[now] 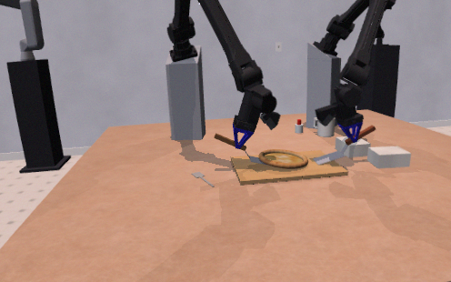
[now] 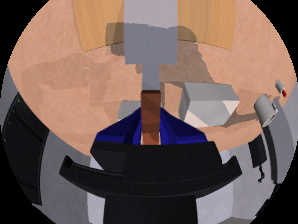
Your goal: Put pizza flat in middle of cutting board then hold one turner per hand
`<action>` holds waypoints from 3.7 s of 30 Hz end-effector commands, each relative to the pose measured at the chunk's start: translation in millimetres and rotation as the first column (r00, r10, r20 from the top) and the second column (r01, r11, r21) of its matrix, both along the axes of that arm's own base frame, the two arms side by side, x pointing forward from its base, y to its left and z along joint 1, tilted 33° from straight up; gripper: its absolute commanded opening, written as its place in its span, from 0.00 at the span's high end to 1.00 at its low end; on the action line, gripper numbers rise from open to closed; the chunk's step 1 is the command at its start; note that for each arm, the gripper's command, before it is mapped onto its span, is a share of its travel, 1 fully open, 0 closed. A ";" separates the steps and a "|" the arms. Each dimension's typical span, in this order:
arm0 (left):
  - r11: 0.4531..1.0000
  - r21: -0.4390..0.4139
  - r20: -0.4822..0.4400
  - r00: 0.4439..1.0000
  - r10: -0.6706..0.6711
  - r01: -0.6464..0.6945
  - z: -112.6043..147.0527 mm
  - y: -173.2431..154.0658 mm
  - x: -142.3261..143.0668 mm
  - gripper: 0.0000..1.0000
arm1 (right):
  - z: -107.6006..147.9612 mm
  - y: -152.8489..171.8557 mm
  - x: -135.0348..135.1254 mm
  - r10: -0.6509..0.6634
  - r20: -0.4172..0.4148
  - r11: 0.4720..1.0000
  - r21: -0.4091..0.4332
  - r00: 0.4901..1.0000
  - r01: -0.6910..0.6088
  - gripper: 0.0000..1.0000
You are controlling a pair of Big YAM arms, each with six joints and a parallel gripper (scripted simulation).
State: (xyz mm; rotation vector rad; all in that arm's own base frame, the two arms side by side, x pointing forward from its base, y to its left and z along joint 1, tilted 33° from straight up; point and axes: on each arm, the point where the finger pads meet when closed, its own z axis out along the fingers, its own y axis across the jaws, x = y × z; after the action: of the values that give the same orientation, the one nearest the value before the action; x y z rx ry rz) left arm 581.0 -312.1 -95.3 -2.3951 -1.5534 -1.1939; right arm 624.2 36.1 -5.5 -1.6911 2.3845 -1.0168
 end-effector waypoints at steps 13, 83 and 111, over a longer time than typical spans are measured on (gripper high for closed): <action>1.000 0.001 -0.003 1.000 0.006 -0.006 -0.6 2.4 2.8 0.94 | 24.4 -27.4 -1.0 -0.001 0.035 1.000 0.004 0.999 0.001 0.94; 0.999 -0.035 0.038 0.999 -0.020 0.022 45.2 -33.0 -12.7 0.94 | 41.7 -82.6 -34.0 0.010 0.030 1.000 0.003 0.999 -0.010 0.94; 1.000 -0.017 0.016 1.000 -0.013 0.014 73.8 -27.2 -31.3 0.94 | 71.9 -83.2 -53.4 -0.001 0.017 1.000 0.007 1.000 0.001 0.94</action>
State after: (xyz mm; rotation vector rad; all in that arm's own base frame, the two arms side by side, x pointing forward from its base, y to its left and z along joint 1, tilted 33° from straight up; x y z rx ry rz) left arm 545.3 -330.0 -33.4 -2.4032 -1.5487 -1.1953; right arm 563.2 -49.4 66.6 -1.6769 2.3817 -1.0207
